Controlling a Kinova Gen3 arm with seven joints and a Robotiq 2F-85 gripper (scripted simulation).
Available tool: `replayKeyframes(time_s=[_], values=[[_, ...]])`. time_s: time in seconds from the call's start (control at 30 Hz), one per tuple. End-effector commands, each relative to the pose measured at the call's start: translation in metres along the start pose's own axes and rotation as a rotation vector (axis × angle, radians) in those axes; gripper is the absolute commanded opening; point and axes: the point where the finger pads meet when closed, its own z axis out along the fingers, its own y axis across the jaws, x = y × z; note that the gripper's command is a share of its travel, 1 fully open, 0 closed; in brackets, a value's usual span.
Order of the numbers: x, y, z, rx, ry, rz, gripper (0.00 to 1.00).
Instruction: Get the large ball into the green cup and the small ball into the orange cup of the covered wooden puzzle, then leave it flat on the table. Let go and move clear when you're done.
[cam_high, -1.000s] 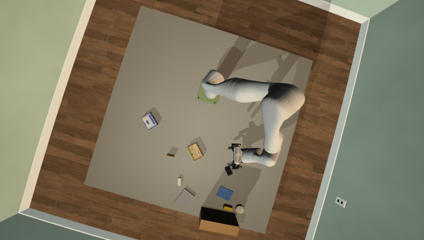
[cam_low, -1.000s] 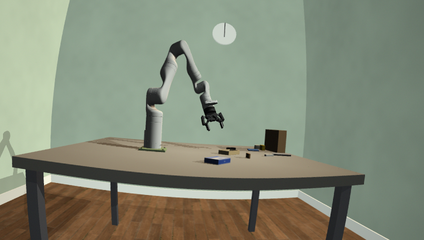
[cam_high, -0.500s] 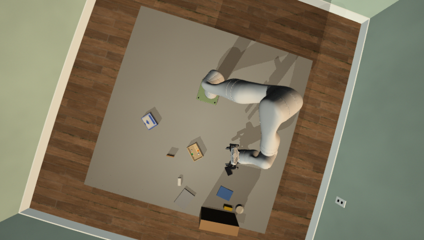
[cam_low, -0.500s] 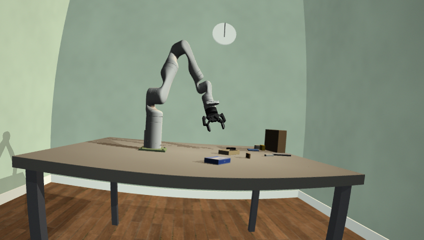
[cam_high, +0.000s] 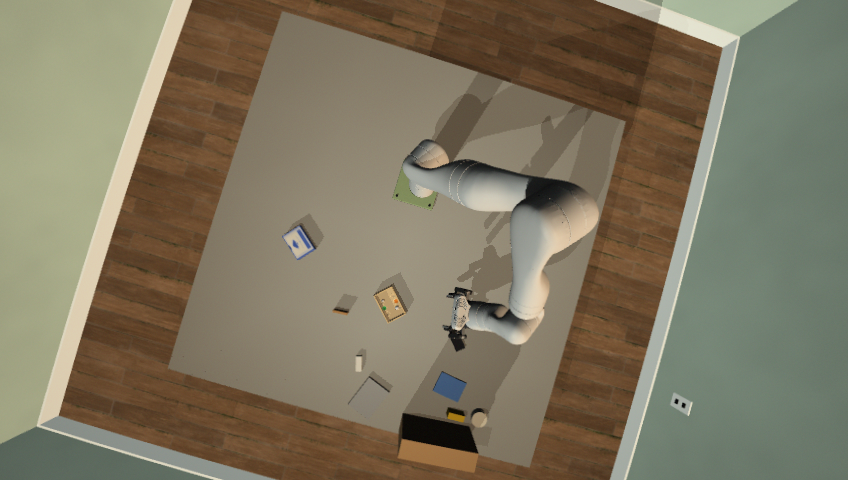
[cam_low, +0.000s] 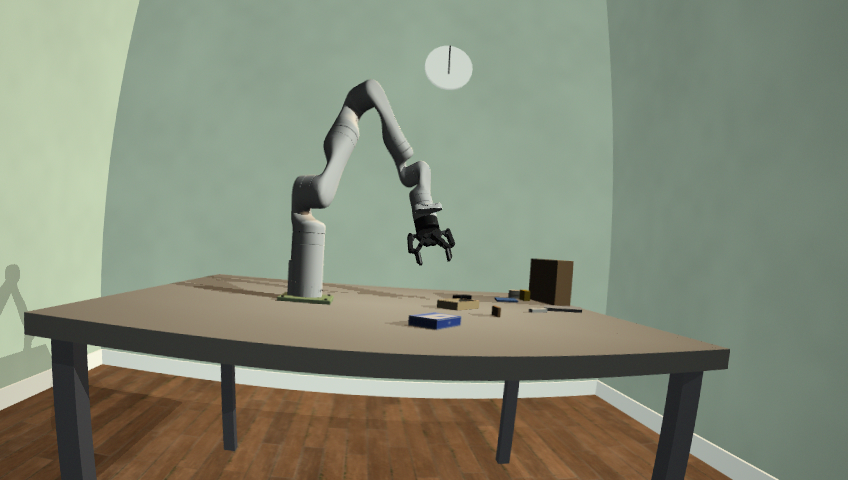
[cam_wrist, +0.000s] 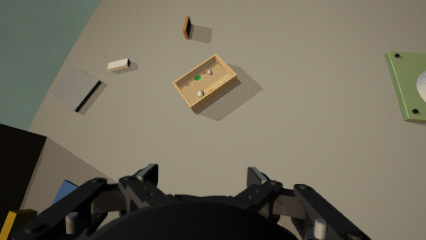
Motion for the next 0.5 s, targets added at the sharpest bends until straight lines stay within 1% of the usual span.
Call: replayKeyframes(time_s=[0.0, 0.07, 0.1, 0.37, 0.4, 0.47], values=[[0.003, -0.002, 0.001, -0.002, 0.0, 0.007, 1.0], [0.003, -0.002, 0.001, -0.002, 0.0, 0.007, 1.0], [0.01, -0.002, 0.008, -0.032, -0.012, 0.048, 1.0], [0.01, -0.002, 0.008, -0.032, -0.012, 0.048, 1.0], [0.018, -0.002, 0.015, -0.06, -0.025, 0.088, 1.0], [0.018, -0.002, 0.015, -0.06, -0.025, 0.088, 1.0]])
